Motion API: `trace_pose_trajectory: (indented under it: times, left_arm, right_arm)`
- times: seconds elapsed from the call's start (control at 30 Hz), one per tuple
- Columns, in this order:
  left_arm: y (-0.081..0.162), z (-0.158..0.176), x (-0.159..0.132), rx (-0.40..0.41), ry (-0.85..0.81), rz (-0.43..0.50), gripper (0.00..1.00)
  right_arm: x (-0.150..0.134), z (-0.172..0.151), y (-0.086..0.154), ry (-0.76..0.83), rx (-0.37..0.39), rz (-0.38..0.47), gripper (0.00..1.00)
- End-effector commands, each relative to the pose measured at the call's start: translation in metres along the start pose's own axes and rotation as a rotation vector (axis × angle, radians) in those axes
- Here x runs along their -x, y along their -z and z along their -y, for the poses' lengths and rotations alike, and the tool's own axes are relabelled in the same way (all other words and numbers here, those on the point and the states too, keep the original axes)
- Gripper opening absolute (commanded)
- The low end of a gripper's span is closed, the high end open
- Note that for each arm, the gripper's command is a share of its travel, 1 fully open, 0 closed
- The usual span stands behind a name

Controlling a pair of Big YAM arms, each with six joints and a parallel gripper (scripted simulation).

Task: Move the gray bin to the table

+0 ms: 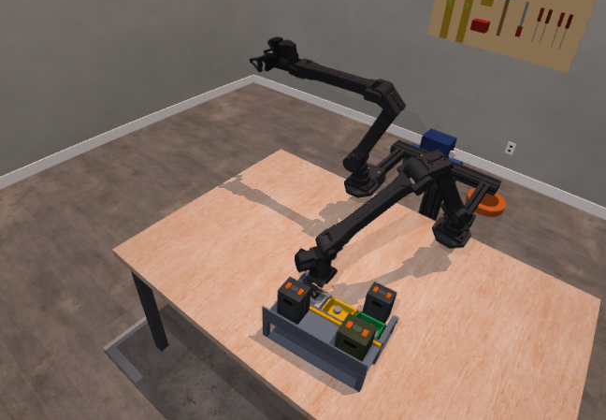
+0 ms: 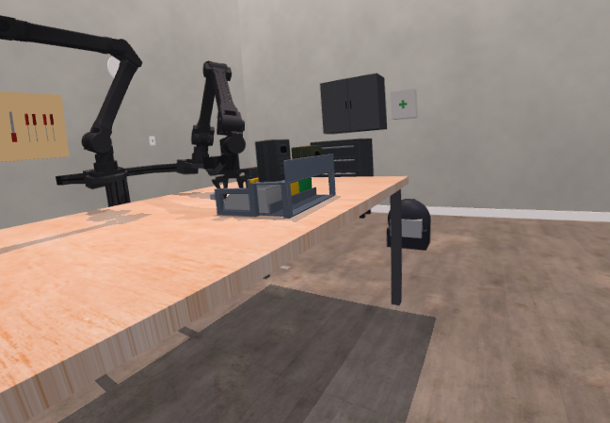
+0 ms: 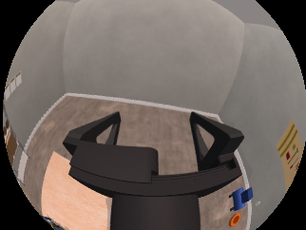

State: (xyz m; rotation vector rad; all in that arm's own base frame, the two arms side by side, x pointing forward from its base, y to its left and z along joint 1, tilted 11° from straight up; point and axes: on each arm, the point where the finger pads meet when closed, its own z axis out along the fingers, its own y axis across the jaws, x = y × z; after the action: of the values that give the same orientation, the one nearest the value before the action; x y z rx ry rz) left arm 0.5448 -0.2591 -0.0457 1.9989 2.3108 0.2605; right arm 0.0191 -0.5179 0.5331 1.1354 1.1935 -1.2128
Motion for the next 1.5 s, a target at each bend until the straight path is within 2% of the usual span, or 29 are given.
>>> trace_pose_trajectory:
  times: [0.0,1.1,1.13,1.47]
  left_arm:
    - [-0.0042,-0.0064,-0.0014,0.007,-0.005,0.008,0.90]
    - [-0.0054,-0.0050,-0.0023,0.002,-0.007,0.004,0.90]
    - [-0.0054,-0.0049,-0.0024,0.002,-0.007,0.004,0.00]
    - [-0.0033,-0.0052,-0.0017,0.005,-0.008,0.005,0.00]
  right_arm:
    - [0.0110,0.0068,0.0063,-0.009,-0.015,0.030,1.00]
    - [0.0110,0.0068,0.0063,-0.009,-0.015,0.030,1.00]
    - [0.0110,0.0068,0.0063,-0.009,-0.015,0.030,1.00]
    - [0.0110,0.0068,0.0063,-0.009,-0.015,0.030,1.00]
